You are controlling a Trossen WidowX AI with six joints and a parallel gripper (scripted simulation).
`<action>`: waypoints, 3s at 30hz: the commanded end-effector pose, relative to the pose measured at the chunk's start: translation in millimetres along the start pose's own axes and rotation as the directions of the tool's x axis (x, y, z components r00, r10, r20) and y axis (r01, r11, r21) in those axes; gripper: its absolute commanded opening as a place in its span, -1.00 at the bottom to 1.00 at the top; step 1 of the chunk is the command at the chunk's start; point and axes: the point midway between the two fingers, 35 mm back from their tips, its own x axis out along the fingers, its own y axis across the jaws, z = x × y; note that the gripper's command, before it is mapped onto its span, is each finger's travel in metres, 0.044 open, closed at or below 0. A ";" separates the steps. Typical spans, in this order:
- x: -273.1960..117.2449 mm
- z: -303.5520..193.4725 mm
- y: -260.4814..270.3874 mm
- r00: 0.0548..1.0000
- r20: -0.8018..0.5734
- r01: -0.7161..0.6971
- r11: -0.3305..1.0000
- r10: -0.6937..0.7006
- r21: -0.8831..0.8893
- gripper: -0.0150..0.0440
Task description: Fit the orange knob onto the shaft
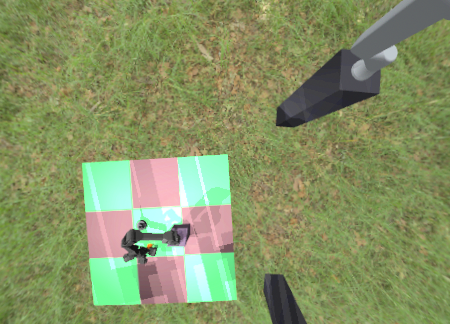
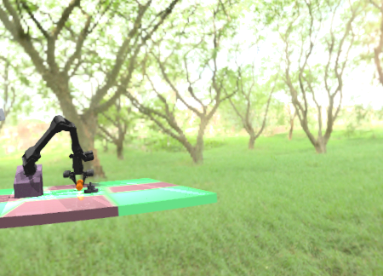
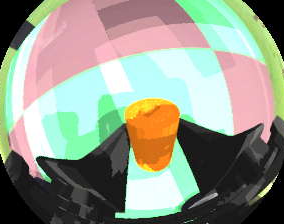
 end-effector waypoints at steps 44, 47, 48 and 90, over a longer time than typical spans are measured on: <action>-11.2 -40.6 1.6 0.810 0.586 -0.001 1.000 0.005 -0.007 0.38; -11.2 -40.6 1.6 0.810 0.586 -0.001 1.000 0.005 -0.007 0.39; -11.2 -40.6 1.6 0.810 0.586 -0.001 1.000 0.005 -0.007 0.39; -85.3 -9.2 0.8 0.810 0.586 0.000 1.000 0.003 -0.005 1.00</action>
